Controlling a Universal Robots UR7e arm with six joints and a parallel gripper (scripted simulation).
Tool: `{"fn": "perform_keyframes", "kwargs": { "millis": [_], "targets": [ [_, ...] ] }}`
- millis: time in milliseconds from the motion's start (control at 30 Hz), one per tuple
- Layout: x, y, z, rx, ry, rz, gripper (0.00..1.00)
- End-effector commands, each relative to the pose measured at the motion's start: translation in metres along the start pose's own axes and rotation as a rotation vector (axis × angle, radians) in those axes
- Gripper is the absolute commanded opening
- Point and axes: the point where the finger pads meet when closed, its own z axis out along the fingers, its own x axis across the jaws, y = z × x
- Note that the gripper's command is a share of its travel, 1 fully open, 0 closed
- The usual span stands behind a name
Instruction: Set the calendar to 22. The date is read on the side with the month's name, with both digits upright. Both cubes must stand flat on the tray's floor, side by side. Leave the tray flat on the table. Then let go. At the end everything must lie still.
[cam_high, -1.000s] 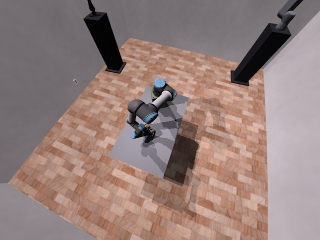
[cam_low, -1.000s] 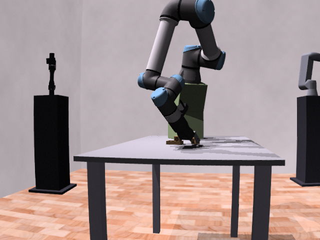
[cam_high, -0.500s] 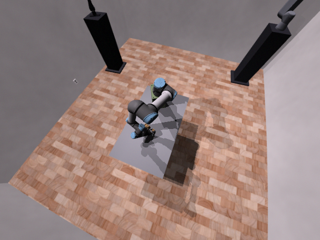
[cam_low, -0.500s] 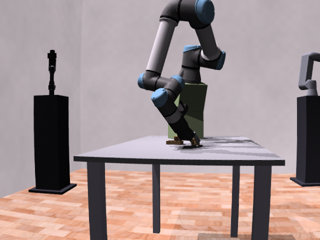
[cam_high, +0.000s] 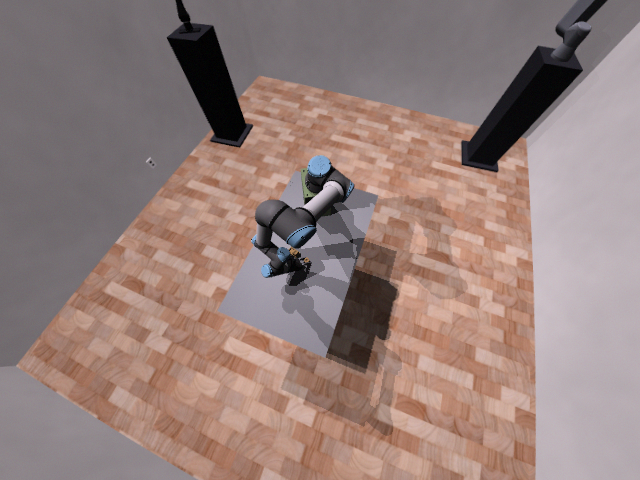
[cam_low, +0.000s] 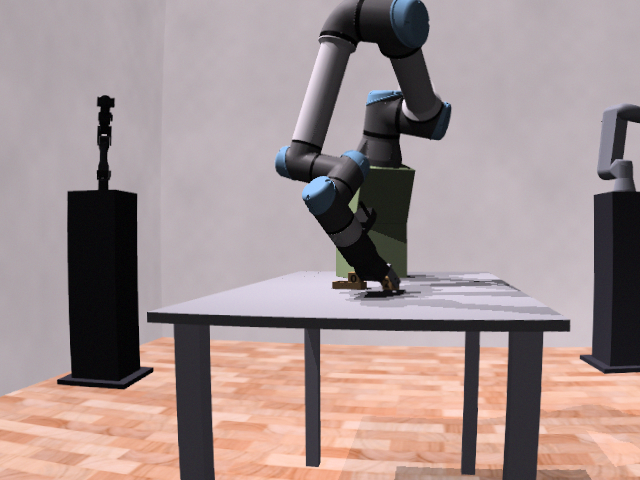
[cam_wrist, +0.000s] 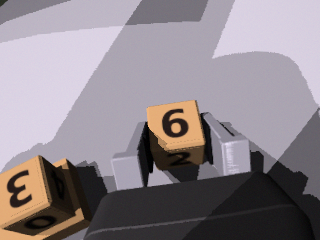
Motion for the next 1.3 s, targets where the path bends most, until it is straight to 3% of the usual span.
{"fn": "perform_keyframes", "kwargs": {
  "millis": [0, 1067, 1200, 1267],
  "targets": [
    [0.0002, 0.0001, -0.0006, -0.001, 0.0, 0.0, 0.6],
    [0.0002, 0.0001, -0.0006, -0.001, 0.0, 0.0, 0.6],
    [0.0002, 0.0001, -0.0006, -0.001, 0.0, 0.0, 0.72],
    [0.0002, 0.0001, -0.0006, -0.001, 0.0, 0.0, 0.72]
  ]
}}
